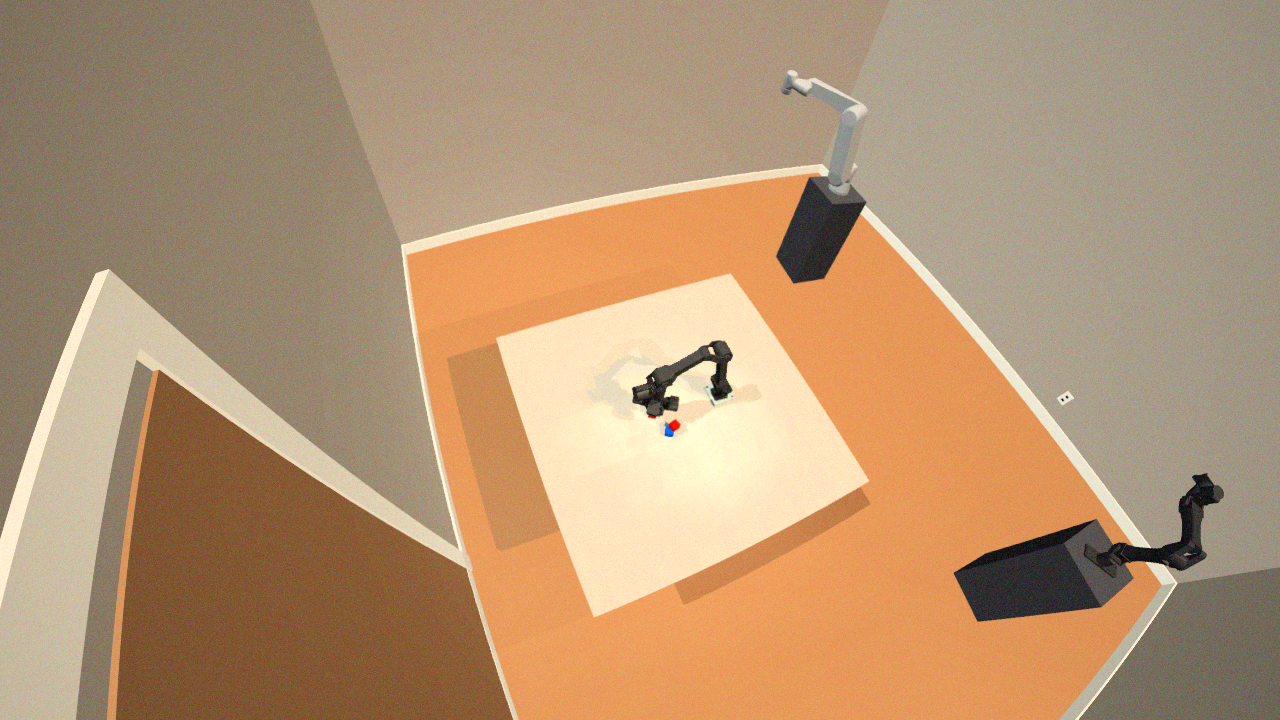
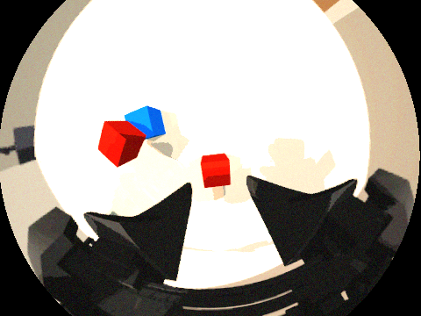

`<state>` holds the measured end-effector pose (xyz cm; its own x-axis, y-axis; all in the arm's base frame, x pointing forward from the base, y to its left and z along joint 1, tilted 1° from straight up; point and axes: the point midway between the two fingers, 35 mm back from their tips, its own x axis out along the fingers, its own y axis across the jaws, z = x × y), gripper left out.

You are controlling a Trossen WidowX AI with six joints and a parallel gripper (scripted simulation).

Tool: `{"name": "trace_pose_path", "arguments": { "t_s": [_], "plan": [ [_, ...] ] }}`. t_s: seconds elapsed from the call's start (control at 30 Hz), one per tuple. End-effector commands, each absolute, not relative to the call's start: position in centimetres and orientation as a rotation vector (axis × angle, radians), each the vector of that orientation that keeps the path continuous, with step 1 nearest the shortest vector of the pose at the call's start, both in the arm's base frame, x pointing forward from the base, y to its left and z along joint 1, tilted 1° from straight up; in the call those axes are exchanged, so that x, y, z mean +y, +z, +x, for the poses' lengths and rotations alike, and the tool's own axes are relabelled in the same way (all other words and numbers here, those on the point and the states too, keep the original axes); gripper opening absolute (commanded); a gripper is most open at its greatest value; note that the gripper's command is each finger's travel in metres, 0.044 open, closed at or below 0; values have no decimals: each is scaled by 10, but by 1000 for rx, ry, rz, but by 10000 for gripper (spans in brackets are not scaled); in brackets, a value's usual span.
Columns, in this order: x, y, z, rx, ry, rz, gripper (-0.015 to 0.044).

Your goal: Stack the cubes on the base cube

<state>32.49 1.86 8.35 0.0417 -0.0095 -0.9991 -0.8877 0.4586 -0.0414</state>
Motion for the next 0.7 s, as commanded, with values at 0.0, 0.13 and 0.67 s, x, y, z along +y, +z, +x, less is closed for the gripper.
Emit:
{"name": "trace_pose_path", "arguments": {
  "t_s": [0.0, 0.13, 0.67],
  "plan": [
    [18, 76, 324, 1372, 828, -878, 265],
    [18, 70, 324, 1372, 828, -878, 265],
    [17, 44, 325, 1373, 828, -878, 265]
  ]
}}
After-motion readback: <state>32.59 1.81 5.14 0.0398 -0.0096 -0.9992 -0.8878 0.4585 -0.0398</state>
